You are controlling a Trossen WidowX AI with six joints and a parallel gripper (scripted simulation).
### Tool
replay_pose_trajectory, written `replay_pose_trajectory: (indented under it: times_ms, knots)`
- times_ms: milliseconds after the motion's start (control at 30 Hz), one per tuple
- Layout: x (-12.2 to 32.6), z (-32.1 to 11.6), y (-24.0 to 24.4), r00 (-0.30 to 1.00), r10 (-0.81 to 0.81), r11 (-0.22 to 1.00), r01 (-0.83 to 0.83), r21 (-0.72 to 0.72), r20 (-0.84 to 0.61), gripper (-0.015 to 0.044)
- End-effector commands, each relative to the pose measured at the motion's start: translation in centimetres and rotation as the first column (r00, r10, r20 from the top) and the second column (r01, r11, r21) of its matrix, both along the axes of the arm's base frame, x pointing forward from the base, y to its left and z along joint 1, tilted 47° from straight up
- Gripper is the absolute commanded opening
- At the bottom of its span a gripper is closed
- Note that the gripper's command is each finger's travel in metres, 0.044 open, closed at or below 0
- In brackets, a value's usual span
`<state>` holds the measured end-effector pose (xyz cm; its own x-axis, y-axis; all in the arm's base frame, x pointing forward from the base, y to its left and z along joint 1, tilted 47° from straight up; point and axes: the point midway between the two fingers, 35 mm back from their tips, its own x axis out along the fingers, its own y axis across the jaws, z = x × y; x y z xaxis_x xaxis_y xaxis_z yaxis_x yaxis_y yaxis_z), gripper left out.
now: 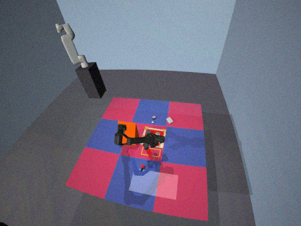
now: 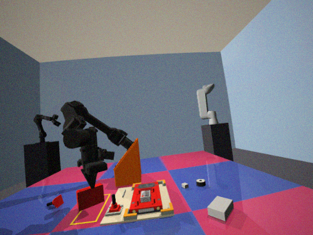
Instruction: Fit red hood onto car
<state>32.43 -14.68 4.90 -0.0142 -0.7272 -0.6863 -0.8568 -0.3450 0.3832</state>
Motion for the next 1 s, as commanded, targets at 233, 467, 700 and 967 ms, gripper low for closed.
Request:
replay_pose_trajectory:
  times_ms: [233, 467, 700, 967]
  knots:
    - [-0.6, -2.2, -2.2, 1.000, -0.001, 1.000, 0.001, -0.001, -0.017, 0.0000]
    - [-0.8, -2.1, -2.3, 1.000, -0.001, 1.000, 0.001, -0.001, -0.017, 0.0000]
    - [-1.2, -1.8, -2.5, 1.000, -0.002, 1.000, 0.002, -0.001, -0.017, 0.0000]
    - [-1.6, -1.6, -2.8, 1.000, -0.002, 1.000, 0.002, 0.000, -0.018, 0.0000]
